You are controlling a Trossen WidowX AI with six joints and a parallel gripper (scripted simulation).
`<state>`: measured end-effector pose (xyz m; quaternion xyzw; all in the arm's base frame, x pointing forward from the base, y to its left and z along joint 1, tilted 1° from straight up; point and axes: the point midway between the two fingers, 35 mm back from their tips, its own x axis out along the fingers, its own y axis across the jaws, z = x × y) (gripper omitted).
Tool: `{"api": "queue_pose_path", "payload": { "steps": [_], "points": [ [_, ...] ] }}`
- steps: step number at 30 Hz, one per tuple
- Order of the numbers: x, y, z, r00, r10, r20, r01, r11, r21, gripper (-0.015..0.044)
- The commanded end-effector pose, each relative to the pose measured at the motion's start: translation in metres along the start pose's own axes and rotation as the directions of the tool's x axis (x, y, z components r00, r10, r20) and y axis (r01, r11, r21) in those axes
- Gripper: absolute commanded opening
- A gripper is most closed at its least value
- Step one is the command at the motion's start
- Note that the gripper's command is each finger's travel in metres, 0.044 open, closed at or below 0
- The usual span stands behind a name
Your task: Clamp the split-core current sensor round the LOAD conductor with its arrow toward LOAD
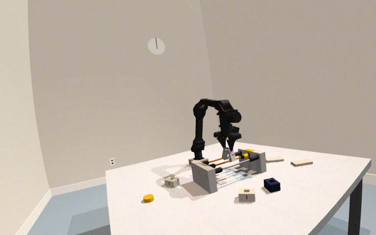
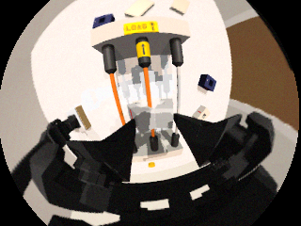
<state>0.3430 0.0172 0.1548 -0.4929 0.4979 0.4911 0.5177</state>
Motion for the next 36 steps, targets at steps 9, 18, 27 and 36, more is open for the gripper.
{"api": "queue_pose_path", "payload": {
  "steps": [9, 18, 27, 36],
  "points": [
    [0.021, 0.0, 0.001, 1.0, 0.002, 0.004, -0.002, 1.0, -0.004, 0.0],
    [0.036, 0.001, 0.001, 1.0, 0.002, 0.004, -0.002, 1.0, -0.004, 0.0],
    [0.033, 0.001, 0.0, 1.0, 0.001, 0.0, -0.001, 1.0, -0.002, 0.0],
    [0.033, 0.001, 0.0, 1.0, 0.001, 0.0, -0.001, 1.0, -0.002, 0.0]
  ]
}}
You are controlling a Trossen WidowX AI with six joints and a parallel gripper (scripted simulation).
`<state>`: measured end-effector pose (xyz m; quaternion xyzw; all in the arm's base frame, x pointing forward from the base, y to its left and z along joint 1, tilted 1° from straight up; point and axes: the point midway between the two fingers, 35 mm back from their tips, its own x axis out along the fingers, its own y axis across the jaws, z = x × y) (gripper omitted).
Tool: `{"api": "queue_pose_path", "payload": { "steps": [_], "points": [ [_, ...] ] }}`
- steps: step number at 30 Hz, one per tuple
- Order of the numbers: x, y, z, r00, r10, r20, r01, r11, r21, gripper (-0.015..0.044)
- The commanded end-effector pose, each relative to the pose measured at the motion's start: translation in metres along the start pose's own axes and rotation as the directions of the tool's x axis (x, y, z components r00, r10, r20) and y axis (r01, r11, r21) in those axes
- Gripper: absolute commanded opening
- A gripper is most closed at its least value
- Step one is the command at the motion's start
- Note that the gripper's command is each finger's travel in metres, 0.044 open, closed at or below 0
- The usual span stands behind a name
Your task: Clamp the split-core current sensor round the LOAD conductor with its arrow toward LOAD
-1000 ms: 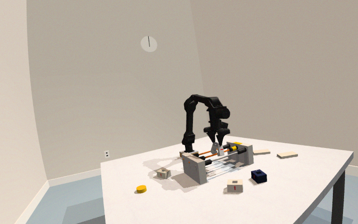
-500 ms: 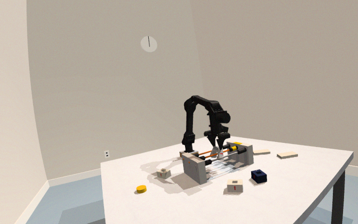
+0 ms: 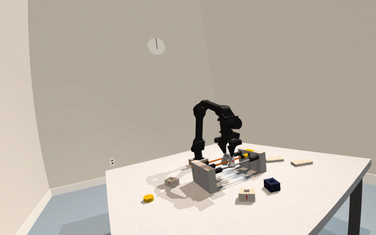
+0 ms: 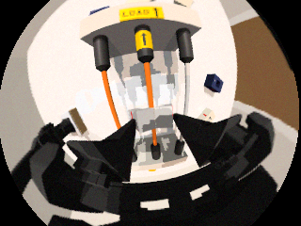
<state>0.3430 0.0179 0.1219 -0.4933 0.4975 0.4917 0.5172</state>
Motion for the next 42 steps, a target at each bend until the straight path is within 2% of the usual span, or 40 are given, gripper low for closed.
{"api": "queue_pose_path", "payload": {
  "steps": [1, 29, 42],
  "points": [
    [-0.0004, 0.0002, 0.0, 1.0, 0.0, 0.0, 0.0, 1.0, 0.0, 0.0],
    [-0.0004, 0.0002, 0.0, 1.0, 0.0, 0.0, 0.0, 1.0, 0.0, 0.0],
    [-0.0004, 0.0002, 0.0, 1.0, 0.0, 0.0, 0.0, 1.0, 0.0, 0.0341]
  ]
}}
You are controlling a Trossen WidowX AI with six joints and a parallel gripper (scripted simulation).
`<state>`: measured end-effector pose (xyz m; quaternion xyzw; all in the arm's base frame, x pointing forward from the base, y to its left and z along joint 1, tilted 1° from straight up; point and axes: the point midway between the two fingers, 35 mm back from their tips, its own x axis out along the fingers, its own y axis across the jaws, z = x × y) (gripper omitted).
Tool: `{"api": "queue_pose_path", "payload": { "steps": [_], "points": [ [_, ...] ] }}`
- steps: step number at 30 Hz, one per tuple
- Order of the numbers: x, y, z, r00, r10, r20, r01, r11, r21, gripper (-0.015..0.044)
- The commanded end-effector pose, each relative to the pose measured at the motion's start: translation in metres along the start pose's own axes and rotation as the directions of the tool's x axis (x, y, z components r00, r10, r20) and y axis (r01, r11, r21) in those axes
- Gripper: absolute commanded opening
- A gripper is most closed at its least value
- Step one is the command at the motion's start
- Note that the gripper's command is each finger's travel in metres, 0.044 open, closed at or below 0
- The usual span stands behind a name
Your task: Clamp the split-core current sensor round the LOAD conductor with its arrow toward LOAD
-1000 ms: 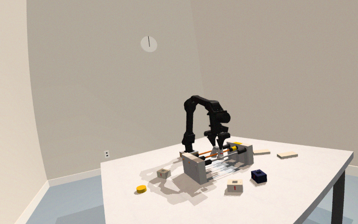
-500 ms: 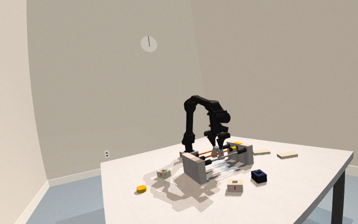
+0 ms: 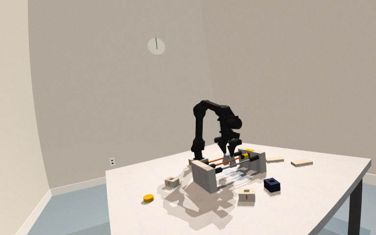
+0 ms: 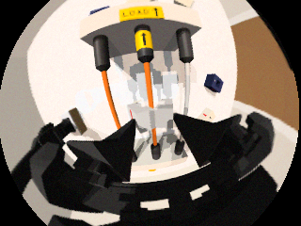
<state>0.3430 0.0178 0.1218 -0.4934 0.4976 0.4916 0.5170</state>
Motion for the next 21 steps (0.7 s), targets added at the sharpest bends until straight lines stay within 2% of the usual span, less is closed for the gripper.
{"api": "queue_pose_path", "payload": {
  "steps": [1, 4, 12, 17, 21],
  "points": [
    [0.0, 0.0, 0.0, 1.0, 0.0, 0.0, 0.0, 1.0, 0.0, 0.0368],
    [0.0, 0.0, 0.0, 1.0, 0.0, 0.0, 0.0, 1.0, 0.0, 0.044],
    [0.002, 0.0, 0.0, 1.0, 0.0, 0.001, 0.0, 1.0, 0.0, 0.044],
    [0.048, 0.001, 0.001, 1.0, -0.013, 0.005, 0.013, 1.0, -0.002, 0.044],
    [0.05, 0.001, 0.001, 1.0, -0.014, 0.005, 0.014, 1.0, -0.002, 0.044]
  ]
}}
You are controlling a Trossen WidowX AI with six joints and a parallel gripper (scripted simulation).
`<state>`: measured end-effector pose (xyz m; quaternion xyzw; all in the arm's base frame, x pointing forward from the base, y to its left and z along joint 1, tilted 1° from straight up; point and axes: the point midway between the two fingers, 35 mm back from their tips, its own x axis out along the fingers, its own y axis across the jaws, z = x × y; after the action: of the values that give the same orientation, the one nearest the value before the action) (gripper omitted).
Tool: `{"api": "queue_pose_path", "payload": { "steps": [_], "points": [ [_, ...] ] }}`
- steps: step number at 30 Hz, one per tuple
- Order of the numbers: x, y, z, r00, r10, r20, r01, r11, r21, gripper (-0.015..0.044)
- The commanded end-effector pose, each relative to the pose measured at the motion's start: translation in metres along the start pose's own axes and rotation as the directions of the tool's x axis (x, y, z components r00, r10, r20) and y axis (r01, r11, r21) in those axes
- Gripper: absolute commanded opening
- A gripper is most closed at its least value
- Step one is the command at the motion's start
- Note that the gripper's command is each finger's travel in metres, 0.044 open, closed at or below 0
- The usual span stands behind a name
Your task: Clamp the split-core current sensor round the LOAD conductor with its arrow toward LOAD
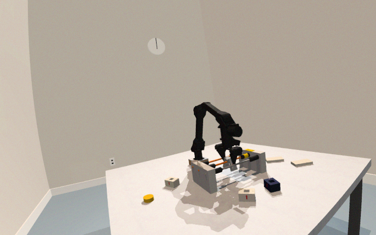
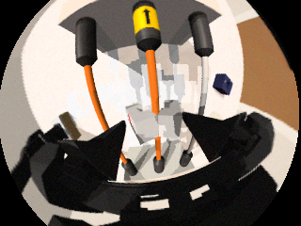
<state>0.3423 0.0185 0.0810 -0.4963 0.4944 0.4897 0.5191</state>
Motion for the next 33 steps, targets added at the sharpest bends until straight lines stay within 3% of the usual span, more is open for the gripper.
{"api": "queue_pose_path", "payload": {
  "steps": [1, 33],
  "points": [
    [0.009, 0.0, 0.001, 1.0, -0.004, 0.004, 0.004, 1.0, 0.0, 0.044],
    [0.037, -0.007, 0.001, 0.997, -0.079, 0.004, 0.079, 0.997, 0.0, 0.044]
  ]
}}
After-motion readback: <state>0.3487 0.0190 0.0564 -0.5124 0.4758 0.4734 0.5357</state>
